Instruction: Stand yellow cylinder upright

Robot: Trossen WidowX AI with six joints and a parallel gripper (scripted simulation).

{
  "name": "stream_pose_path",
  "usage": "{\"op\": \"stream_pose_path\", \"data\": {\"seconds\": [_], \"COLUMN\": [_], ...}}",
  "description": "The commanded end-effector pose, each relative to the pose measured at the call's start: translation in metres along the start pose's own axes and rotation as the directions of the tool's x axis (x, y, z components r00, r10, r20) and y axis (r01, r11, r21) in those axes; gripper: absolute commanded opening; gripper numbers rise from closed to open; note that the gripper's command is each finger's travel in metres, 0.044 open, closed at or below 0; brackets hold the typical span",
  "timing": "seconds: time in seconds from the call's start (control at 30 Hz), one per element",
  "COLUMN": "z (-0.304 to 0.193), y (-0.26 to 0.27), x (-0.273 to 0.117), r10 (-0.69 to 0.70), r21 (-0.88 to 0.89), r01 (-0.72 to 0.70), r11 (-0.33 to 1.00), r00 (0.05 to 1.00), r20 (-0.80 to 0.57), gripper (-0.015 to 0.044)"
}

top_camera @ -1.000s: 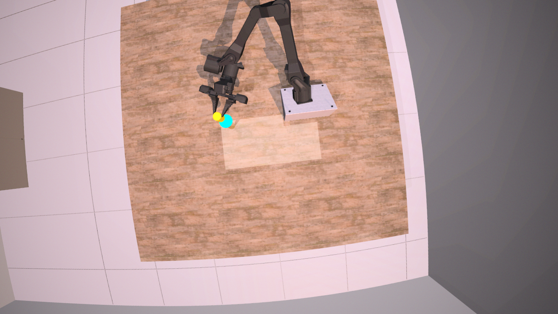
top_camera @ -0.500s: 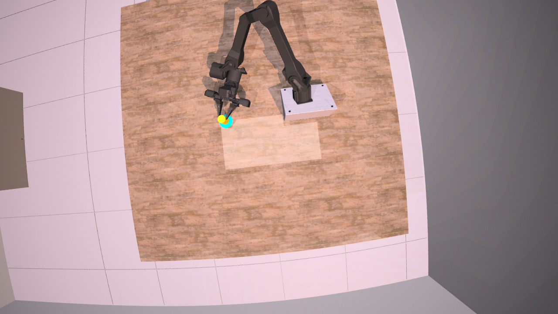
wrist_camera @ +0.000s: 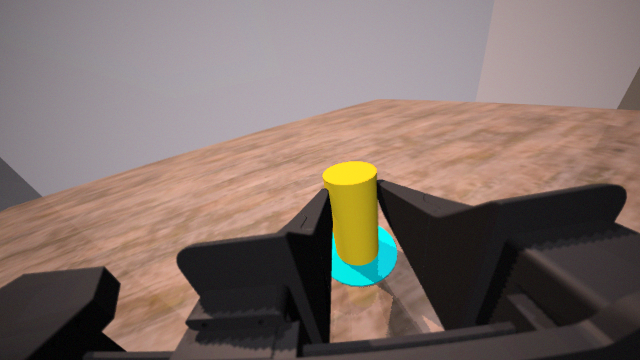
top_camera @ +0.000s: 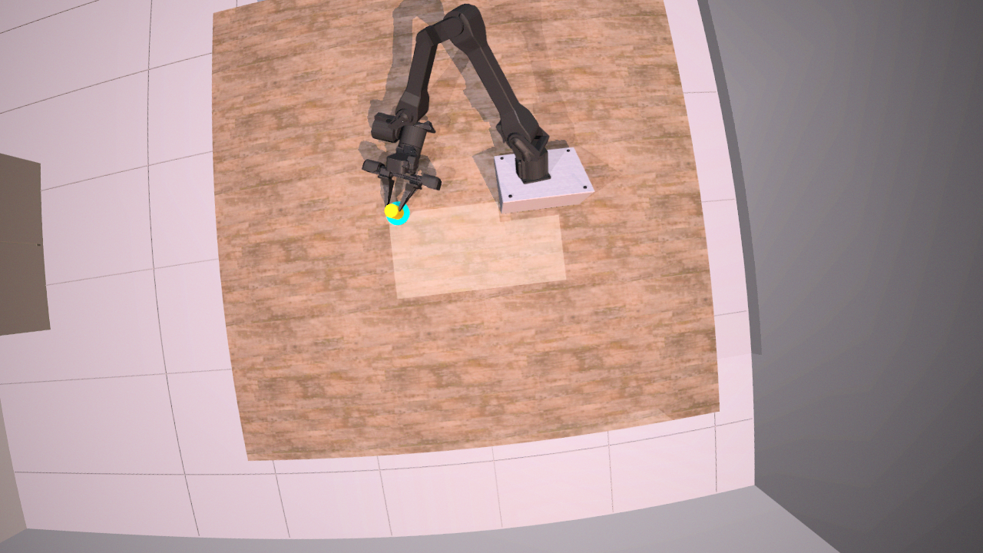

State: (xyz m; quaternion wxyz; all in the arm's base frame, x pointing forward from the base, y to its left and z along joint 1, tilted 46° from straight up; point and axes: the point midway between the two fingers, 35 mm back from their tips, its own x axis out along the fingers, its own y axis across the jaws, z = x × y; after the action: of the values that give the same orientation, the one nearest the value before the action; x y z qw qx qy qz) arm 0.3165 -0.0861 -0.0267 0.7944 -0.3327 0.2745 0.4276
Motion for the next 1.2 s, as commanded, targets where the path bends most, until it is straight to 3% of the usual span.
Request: {"op": "stream_pose_path", "data": {"seconds": [0.0, 0.37, 0.57, 0.93, 1.17], "z": [0.0, 0.0, 0.005, 0.085, 0.088], "y": [0.0, 0.0, 0.0, 0.001, 0.003], "x": [0.0, 0.0, 0.0, -0.008, -0.001], "r10": [0.002, 0.002, 0.002, -0.004, 0.046], "r21": [-0.002, -0.002, -0.002, -0.01, 0.04], "r01": [-0.002, -0.002, -0.002, 0.004, -0.044], "r11": [1.0, 1.0, 1.0, 1.0, 0.998], "r00": [1.0, 1.0, 1.0, 1.0, 0.998], "r20": [0.004, 0.004, 0.004, 0.017, -0.045], "gripper": [0.0105, 0.0394, 0.04, 0.04, 0.04]}}
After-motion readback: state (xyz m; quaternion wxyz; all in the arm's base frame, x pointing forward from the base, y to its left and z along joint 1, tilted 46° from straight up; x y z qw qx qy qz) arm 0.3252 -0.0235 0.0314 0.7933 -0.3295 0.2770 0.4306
